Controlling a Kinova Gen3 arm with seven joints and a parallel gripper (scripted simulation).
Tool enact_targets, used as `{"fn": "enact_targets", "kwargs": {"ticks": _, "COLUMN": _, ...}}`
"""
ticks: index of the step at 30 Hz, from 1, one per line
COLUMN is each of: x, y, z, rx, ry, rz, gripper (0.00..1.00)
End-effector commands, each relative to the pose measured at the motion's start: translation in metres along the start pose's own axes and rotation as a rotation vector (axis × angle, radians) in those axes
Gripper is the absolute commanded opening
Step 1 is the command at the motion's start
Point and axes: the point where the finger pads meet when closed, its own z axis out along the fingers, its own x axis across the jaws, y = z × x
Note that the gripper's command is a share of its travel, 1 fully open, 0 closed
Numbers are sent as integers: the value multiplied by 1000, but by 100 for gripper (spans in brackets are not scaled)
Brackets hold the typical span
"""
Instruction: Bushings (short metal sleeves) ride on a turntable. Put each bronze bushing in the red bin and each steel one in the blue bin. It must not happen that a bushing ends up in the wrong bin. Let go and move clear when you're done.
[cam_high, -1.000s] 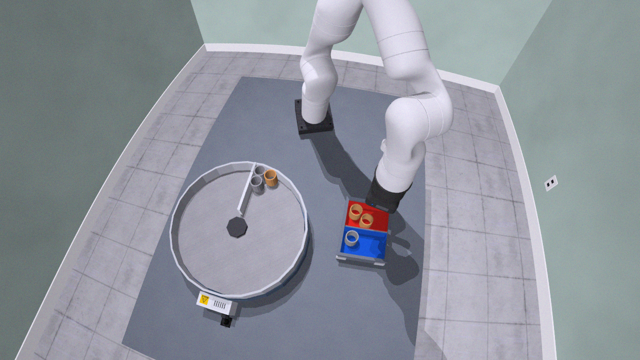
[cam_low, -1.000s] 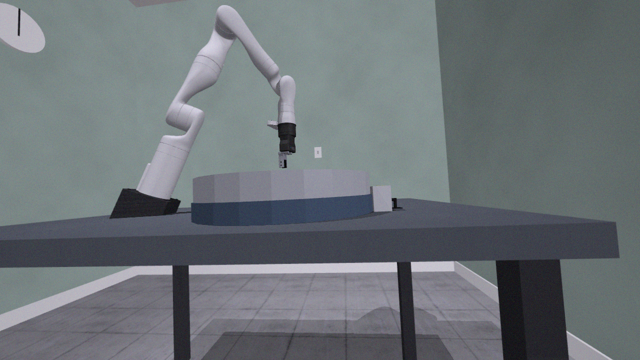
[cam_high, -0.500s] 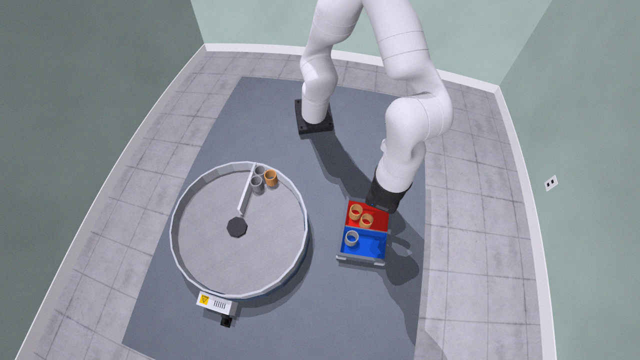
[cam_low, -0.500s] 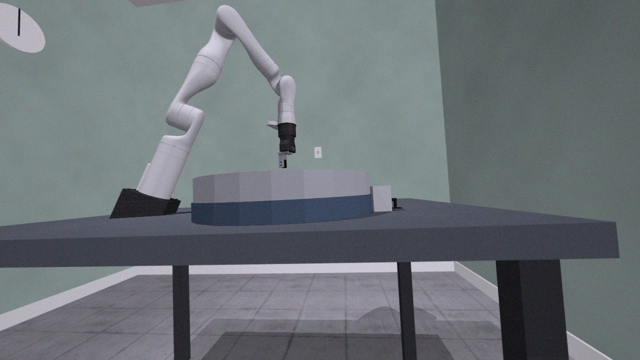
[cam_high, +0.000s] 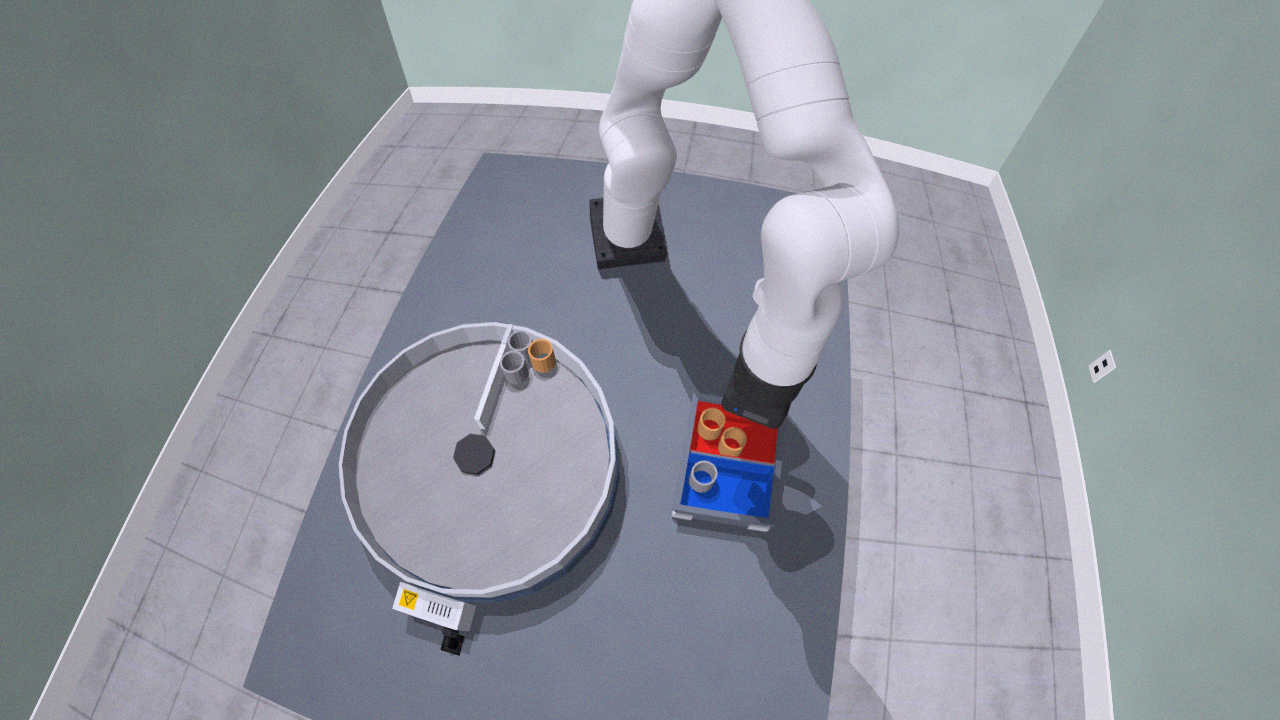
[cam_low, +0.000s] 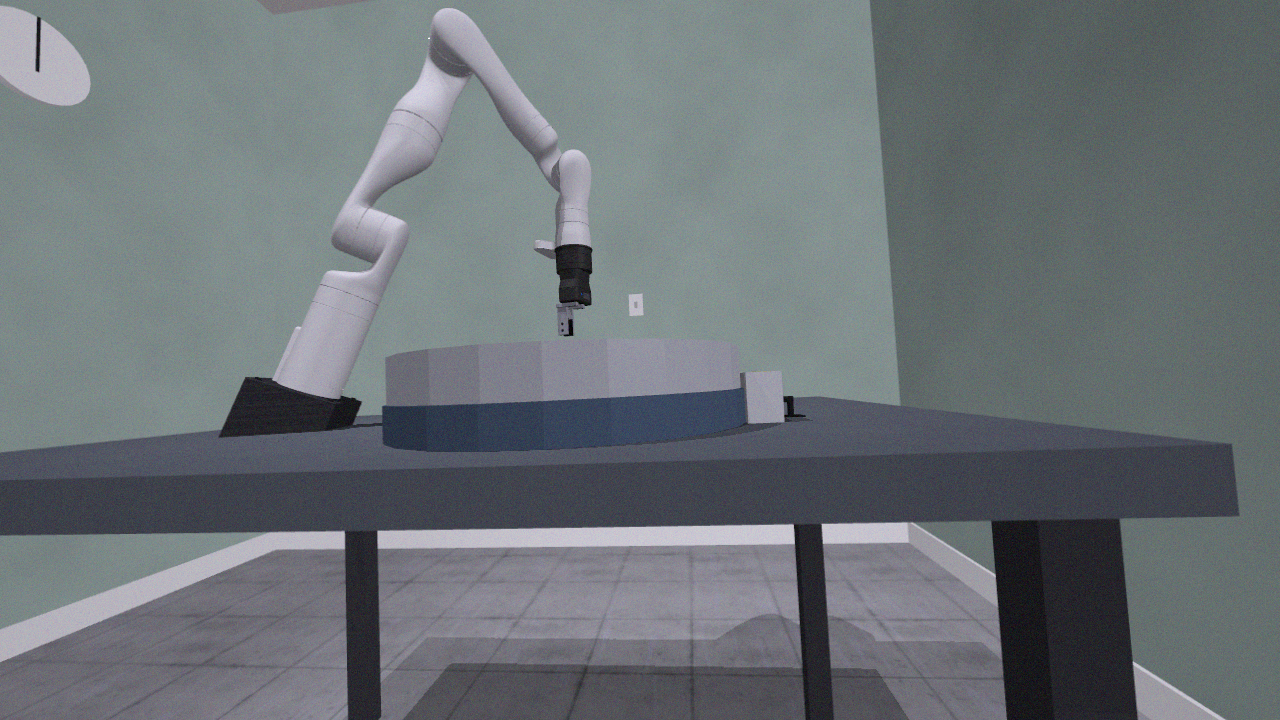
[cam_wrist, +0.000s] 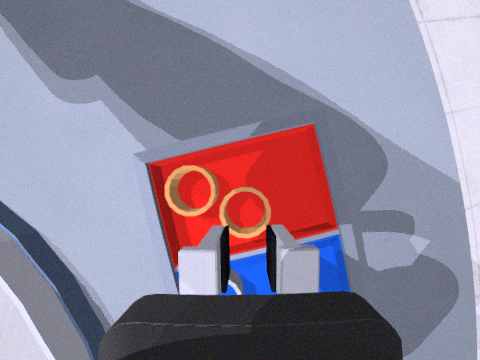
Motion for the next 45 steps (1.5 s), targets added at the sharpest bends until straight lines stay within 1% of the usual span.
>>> {"fn": "enact_targets", "kwargs": {"ticks": 1, "x": -25, "y": -1, "z": 1, "rx": 8, "ry": 12, "rz": 4, "gripper": 45}}
{"fn": "enact_targets", "kwargs": {"ticks": 3, "x": -48, "y": 2, "z": 3, "rx": 8, "ry": 12, "rz": 6, "gripper": 45}}
{"fn": "enact_targets", "kwargs": {"ticks": 8, "x": -48, "y": 2, "z": 3, "rx": 8, "ry": 12, "rz": 6, "gripper": 45}}
{"fn": "enact_targets", "kwargs": {"ticks": 13, "x": -106, "y": 8, "z": 7, "rx": 8, "ry": 12, "rz": 14, "gripper": 45}}
{"fn": "enact_targets", "kwargs": {"ticks": 16, "x": -106, "y": 8, "z": 7, "rx": 8, "ry": 12, "rz": 14, "gripper": 45}}
{"fn": "enact_targets", "kwargs": {"ticks": 21, "x": -164, "y": 15, "z": 11, "rx": 8, "ry": 12, "rz": 21, "gripper": 45}}
{"fn": "enact_targets", "kwargs": {"ticks": 26, "x": -164, "y": 15, "z": 11, "rx": 8, "ry": 12, "rz": 21, "gripper": 45}}
{"fn": "enact_targets", "kwargs": {"ticks": 31, "x": -222, "y": 22, "z": 15, "rx": 8, "ry": 12, "rz": 28, "gripper": 45}}
{"fn": "enact_targets", "kwargs": {"ticks": 34, "x": -222, "y": 22, "z": 15, "rx": 8, "ry": 12, "rz": 28, "gripper": 45}}
{"fn": "enact_targets", "kwargs": {"ticks": 38, "x": -269, "y": 27, "z": 18, "rx": 9, "ry": 12, "rz": 34, "gripper": 45}}
{"fn": "enact_targets", "kwargs": {"ticks": 40, "x": -269, "y": 27, "z": 18, "rx": 9, "ry": 12, "rz": 34, "gripper": 45}}
{"fn": "enact_targets", "kwargs": {"ticks": 41, "x": -280, "y": 28, "z": 19, "rx": 9, "ry": 12, "rz": 35, "gripper": 45}}
{"fn": "enact_targets", "kwargs": {"ticks": 44, "x": -280, "y": 28, "z": 19, "rx": 9, "ry": 12, "rz": 35, "gripper": 45}}
{"fn": "enact_targets", "kwargs": {"ticks": 45, "x": -292, "y": 29, "z": 19, "rx": 9, "ry": 12, "rz": 36, "gripper": 45}}
